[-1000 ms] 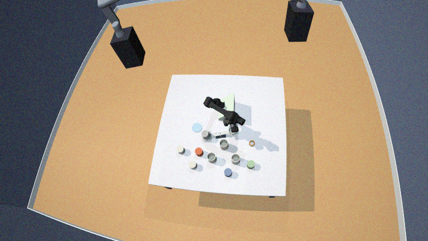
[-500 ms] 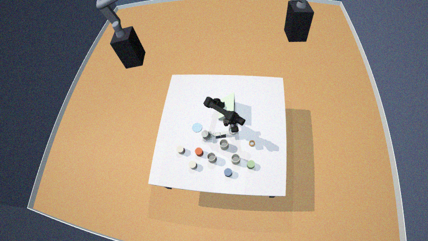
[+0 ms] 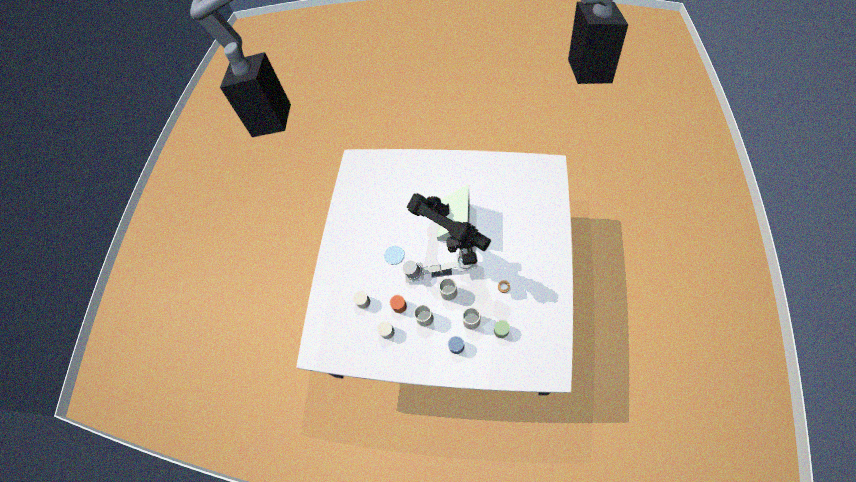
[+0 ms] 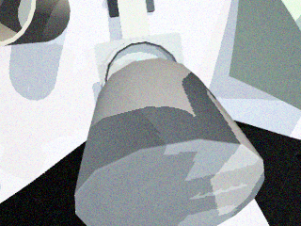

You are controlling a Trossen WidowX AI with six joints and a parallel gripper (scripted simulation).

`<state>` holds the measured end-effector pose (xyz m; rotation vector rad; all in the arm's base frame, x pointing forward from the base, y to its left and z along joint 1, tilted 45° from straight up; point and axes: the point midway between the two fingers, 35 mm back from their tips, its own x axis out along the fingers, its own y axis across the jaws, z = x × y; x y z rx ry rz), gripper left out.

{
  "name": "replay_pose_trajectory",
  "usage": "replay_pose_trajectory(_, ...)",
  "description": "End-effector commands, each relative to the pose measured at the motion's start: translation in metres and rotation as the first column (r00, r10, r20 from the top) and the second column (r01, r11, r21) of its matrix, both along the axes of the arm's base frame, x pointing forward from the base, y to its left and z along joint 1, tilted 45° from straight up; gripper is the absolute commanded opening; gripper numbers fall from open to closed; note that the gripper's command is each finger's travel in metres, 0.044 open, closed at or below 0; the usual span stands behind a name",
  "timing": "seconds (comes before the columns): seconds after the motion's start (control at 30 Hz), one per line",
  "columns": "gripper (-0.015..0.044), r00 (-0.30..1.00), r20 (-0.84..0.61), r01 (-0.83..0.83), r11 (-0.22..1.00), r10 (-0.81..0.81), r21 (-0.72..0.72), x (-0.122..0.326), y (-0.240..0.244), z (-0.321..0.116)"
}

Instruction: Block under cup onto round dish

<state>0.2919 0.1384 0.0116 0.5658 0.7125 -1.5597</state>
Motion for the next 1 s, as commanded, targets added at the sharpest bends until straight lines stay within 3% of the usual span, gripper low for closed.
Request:
replay_pose_trajectory(0.0, 0.0000, 1.000, 0.001, -0.002, 1.000, 0.002, 0.001, 0.000, 0.000, 0.000)
replay_pose_trajectory(0.5, 0.0000, 1.000, 0.001, -0.002, 1.000, 0.002, 0.001, 0.000, 0.001, -0.001)
replay_pose_trajectory(0.97, 0.0000, 1.000, 0.007, -0.002, 1.000, 0.002, 0.008, -0.009, 0.014, -0.068)
